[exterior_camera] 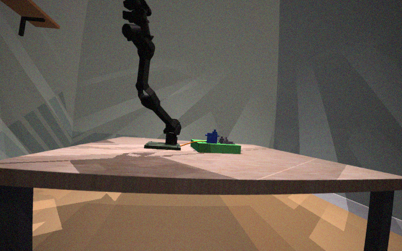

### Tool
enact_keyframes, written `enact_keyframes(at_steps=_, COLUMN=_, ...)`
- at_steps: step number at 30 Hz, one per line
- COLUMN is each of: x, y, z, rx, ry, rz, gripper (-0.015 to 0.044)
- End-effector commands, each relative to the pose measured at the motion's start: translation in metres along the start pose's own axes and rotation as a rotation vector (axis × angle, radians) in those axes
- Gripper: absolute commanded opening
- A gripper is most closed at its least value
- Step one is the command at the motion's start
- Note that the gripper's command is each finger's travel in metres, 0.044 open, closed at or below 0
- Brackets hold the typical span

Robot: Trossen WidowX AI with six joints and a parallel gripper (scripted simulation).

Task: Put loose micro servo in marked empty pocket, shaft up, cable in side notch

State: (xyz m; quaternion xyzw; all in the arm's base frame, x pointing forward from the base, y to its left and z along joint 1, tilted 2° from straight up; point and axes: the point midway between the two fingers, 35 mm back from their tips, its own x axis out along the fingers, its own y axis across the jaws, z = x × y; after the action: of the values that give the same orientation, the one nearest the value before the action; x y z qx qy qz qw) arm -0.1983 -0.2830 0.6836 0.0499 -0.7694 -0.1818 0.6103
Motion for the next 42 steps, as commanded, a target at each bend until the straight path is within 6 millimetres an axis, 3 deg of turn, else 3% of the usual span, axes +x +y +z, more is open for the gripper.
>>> enact_keyframes(at_steps=1, x=0.000, y=0.001, z=0.000, rx=0.003, ry=0.001, rz=0.003, gripper=0.0426)
enact_keyframes(at_steps=9, x=0.000, y=0.033, z=-0.005, rx=0.050, ry=0.027, rz=0.077, gripper=0.0440)
enact_keyframes(at_steps=24, x=-0.014, y=0.141, z=-0.032, rx=0.253, ry=0.191, rz=0.312, gripper=0.0440)
enact_keyframes(at_steps=30, x=-0.020, y=0.159, z=-0.045, rx=0.297, ry=0.251, rz=0.342, gripper=0.0440)
enact_keyframes(at_steps=35, x=-0.030, y=0.188, z=-0.058, rx=0.361, ry=0.327, rz=0.393, gripper=0.0440)
enact_keyframes(at_steps=42, x=-0.036, y=0.199, z=-0.063, rx=0.370, ry=0.357, rz=0.412, gripper=0.0440)
